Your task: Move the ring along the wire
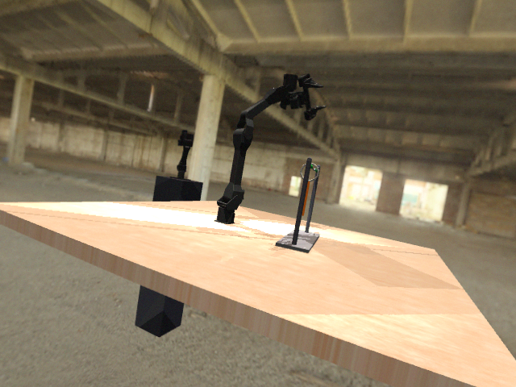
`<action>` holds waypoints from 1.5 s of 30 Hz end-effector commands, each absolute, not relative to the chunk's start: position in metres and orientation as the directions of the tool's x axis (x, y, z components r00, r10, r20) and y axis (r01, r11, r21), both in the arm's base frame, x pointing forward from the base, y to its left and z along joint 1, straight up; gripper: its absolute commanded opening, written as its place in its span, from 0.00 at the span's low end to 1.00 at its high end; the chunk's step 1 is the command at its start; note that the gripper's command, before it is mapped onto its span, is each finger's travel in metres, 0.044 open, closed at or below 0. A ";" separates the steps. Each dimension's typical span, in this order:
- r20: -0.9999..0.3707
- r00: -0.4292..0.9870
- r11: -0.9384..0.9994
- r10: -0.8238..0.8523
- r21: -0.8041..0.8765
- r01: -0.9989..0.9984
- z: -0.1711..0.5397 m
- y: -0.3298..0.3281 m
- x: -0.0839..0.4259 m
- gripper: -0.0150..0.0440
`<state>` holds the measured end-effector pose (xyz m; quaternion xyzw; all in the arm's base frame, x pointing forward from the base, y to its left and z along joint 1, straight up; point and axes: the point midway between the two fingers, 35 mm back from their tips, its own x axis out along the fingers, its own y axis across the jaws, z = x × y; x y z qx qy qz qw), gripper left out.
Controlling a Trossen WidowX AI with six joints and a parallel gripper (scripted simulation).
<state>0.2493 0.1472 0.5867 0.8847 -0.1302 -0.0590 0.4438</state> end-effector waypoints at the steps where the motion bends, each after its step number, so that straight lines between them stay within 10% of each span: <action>1: 0.011 0.959 -0.571 -0.283 0.802 -0.178 0.587 0.147 0.250 0.89; 9: 0.017 0.957 -0.477 -0.290 0.864 -0.159 0.573 0.145 0.286 0.53; 45: 0.021 0.944 0.184 -0.330 0.982 0.042 0.442 -0.033 0.455 0.53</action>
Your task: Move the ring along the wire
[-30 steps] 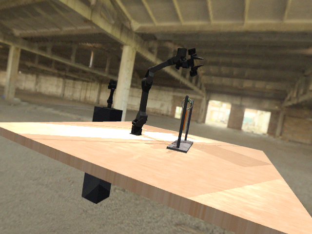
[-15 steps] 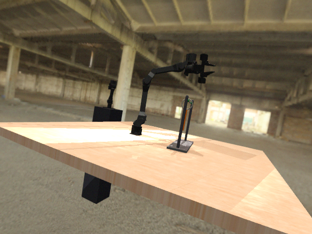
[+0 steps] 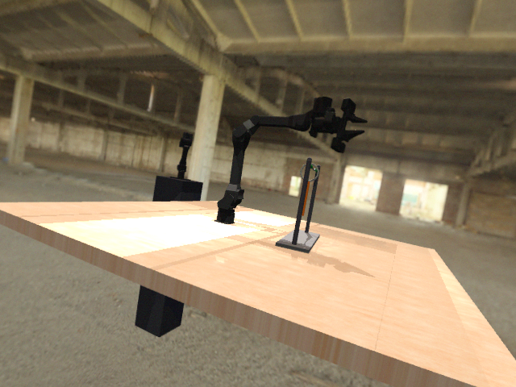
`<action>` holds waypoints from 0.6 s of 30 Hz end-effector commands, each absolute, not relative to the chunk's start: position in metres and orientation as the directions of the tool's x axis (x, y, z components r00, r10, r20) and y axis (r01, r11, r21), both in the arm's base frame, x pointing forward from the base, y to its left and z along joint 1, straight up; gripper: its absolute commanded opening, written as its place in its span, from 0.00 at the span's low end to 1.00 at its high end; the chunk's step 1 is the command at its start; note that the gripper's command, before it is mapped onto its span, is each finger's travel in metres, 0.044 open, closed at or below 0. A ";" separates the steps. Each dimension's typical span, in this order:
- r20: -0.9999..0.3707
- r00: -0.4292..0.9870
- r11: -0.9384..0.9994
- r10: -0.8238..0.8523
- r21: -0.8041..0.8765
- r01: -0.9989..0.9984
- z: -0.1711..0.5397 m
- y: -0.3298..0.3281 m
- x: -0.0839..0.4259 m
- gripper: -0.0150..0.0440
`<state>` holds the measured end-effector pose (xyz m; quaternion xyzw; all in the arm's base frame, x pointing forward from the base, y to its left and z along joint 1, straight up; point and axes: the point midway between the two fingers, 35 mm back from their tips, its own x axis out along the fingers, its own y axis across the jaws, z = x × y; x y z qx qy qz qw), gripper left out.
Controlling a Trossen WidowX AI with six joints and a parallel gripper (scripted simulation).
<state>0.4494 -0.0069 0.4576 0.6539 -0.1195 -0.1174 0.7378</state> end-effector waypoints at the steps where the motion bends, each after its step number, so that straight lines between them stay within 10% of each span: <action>1: 0.021 0.943 0.202 -0.332 0.978 0.050 0.438 -0.040 0.456 0.53; 18: 0.006 0.937 0.478 -0.350 0.861 0.173 0.360 -0.169 0.438 0.53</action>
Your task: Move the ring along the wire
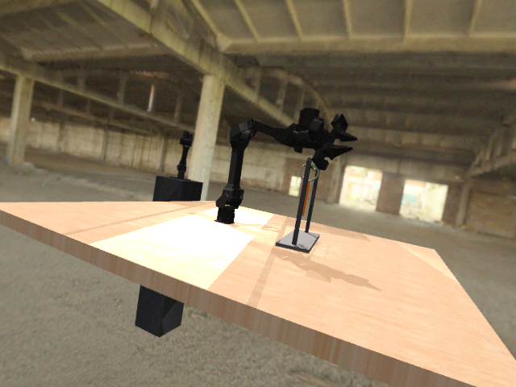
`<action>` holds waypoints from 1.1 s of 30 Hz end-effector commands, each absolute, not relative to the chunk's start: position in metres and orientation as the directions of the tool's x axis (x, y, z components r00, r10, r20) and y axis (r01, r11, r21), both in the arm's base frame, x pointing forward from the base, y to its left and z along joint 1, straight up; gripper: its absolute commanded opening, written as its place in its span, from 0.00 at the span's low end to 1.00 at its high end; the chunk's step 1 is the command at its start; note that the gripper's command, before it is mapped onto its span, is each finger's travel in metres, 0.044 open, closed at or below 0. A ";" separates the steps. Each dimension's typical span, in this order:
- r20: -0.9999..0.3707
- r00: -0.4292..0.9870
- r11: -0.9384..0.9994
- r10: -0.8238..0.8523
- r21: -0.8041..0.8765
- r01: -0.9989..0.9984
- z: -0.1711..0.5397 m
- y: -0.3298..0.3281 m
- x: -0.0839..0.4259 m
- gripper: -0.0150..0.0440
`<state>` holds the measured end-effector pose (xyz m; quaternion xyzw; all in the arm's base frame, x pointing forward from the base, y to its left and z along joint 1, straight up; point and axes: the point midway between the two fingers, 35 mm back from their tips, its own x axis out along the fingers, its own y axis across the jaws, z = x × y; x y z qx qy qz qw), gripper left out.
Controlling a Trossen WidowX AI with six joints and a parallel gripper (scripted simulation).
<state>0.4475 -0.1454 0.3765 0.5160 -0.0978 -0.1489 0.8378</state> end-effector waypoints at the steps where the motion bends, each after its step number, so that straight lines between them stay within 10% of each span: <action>1: 0.006 0.937 0.495 -0.349 0.850 0.179 0.356 -0.175 0.435 0.53; 33: -0.068 0.990 0.907 -0.124 0.397 0.141 0.199 -0.225 0.330 0.53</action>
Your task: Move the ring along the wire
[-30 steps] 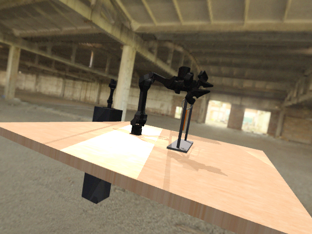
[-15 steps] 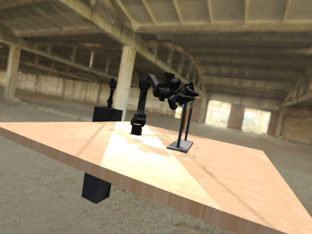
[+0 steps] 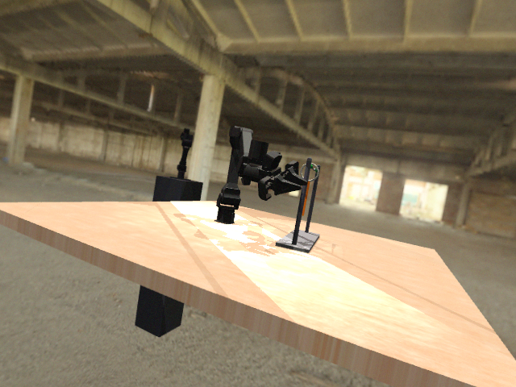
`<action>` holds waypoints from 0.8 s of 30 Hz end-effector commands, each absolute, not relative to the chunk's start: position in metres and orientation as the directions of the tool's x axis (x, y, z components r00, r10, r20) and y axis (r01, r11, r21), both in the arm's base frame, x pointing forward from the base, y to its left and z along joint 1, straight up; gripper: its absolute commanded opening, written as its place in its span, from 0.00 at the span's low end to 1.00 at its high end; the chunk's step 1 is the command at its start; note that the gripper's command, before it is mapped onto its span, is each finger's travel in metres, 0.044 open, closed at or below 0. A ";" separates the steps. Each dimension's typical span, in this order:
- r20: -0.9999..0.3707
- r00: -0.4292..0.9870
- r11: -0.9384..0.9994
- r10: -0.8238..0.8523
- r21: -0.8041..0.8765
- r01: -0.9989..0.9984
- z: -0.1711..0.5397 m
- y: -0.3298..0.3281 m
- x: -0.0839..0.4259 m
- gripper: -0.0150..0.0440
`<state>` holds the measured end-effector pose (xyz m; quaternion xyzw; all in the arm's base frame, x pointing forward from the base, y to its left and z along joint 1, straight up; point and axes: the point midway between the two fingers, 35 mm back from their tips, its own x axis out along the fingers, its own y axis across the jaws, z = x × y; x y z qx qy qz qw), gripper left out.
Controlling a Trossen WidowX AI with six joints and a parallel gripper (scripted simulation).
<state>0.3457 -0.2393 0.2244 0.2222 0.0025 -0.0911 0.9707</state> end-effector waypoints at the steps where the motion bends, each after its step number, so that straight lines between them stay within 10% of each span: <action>1: -0.074 0.991 0.912 -0.110 0.388 0.131 0.192 -0.222 0.325 0.53; 24: -0.100 0.979 0.955 0.176 0.260 -0.145 0.091 -0.101 0.215 0.53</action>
